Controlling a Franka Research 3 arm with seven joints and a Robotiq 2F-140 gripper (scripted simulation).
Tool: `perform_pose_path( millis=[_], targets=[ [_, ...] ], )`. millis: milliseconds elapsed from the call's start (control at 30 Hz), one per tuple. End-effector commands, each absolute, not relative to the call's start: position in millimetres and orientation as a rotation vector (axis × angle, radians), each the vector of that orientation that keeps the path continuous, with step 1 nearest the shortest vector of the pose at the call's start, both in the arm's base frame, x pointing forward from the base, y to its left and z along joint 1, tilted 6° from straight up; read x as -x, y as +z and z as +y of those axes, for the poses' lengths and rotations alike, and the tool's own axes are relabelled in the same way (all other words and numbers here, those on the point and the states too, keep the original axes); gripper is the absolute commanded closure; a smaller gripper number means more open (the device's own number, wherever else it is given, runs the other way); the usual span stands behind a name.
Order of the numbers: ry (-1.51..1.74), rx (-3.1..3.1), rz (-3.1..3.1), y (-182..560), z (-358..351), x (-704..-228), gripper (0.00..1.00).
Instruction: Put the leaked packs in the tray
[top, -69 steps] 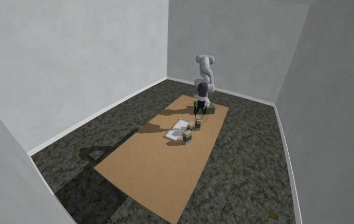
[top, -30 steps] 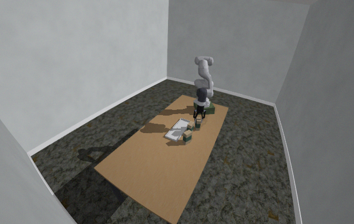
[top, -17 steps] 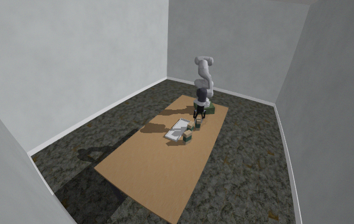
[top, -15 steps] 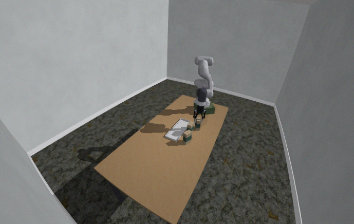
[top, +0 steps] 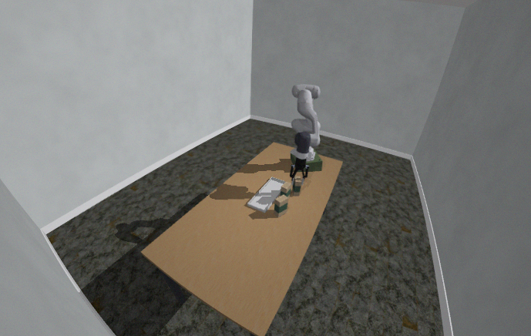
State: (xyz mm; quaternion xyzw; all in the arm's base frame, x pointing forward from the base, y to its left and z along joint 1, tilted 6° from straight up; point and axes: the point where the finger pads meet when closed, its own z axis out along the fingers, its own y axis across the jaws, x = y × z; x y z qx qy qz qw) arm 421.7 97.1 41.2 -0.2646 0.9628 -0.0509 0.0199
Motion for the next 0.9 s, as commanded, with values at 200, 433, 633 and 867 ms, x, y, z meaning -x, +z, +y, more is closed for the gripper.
perform_pose_path(
  millis=[200,433,633,867],
  targets=[
    [-0.158,0.808,2.989,40.4,96.3,-421.9,0.47],
    [-0.158,0.808,2.989,40.4,96.3,-421.9,0.77],
    [-0.158,0.808,2.989,40.4,96.3,-421.9,0.77],
    [-0.158,0.808,2.989,40.4,96.3,-421.9,0.77]
  ],
)
